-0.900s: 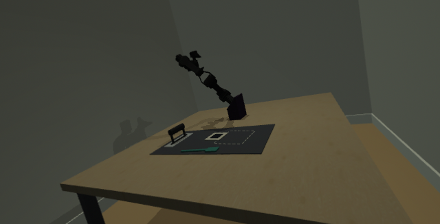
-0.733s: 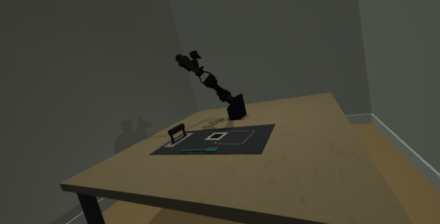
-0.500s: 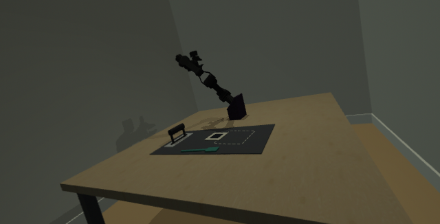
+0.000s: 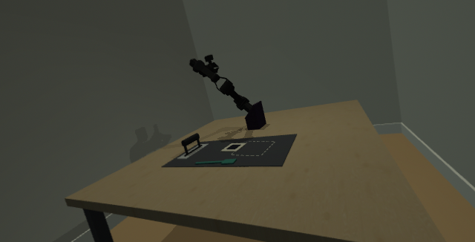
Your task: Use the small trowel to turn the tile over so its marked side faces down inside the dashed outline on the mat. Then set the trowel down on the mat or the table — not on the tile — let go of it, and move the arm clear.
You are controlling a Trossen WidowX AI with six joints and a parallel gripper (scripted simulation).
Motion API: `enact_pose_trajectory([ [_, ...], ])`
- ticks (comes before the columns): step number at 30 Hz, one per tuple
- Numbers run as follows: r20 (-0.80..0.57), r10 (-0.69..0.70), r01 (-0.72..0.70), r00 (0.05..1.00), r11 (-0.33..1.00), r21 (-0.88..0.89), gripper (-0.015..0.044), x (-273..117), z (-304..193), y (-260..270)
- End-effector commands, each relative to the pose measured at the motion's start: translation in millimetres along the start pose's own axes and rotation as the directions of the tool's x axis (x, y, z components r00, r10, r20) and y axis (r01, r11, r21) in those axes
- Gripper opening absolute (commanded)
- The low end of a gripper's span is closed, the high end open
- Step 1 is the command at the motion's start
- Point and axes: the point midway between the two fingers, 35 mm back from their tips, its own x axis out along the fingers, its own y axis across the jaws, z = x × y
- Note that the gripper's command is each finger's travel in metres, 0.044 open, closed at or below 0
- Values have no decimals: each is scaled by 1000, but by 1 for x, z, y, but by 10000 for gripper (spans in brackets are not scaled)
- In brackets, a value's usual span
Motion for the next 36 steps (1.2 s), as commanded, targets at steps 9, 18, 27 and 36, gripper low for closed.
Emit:
enact_pose_trajectory([
  [9,0,0,0,1000,1000,0,0,0,0,0],
  [18,0,0,0,1000,1000,0,100,0,0,0],
  [27,0,0,0,1000,1000,0,100,0,0,0],
  [36,0,0,0,1000,1000,0,100,0,0,0],
])
